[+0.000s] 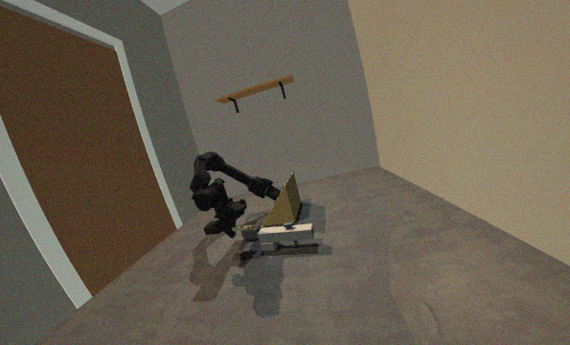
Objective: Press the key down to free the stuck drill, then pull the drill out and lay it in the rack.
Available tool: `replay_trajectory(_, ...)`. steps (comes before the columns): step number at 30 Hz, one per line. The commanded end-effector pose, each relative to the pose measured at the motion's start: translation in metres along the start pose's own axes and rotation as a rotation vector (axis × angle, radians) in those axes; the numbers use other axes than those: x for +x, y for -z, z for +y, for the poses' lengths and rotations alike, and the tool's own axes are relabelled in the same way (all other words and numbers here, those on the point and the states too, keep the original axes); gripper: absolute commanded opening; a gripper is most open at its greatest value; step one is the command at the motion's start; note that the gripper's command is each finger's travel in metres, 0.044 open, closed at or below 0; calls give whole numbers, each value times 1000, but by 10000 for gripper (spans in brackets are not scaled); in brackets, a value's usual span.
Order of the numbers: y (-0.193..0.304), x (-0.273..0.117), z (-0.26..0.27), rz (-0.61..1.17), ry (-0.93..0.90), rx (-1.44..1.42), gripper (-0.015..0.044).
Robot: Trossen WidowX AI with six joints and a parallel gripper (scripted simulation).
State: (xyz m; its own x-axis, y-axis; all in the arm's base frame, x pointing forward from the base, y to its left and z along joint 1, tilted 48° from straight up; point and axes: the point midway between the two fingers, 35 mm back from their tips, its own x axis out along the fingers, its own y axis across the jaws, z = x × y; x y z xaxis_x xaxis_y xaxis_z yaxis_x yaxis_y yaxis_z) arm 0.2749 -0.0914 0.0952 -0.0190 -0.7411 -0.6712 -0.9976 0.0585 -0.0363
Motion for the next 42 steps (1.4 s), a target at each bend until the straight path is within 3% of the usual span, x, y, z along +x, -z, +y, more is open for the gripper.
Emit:
replay_trajectory(1,0,-3,-1,-4,1,6,0)
replay_trajectory(19,0,-12,-1,-4,1,6,0)
replay_trajectory(42,9,-13,36,-4,0,4,0)
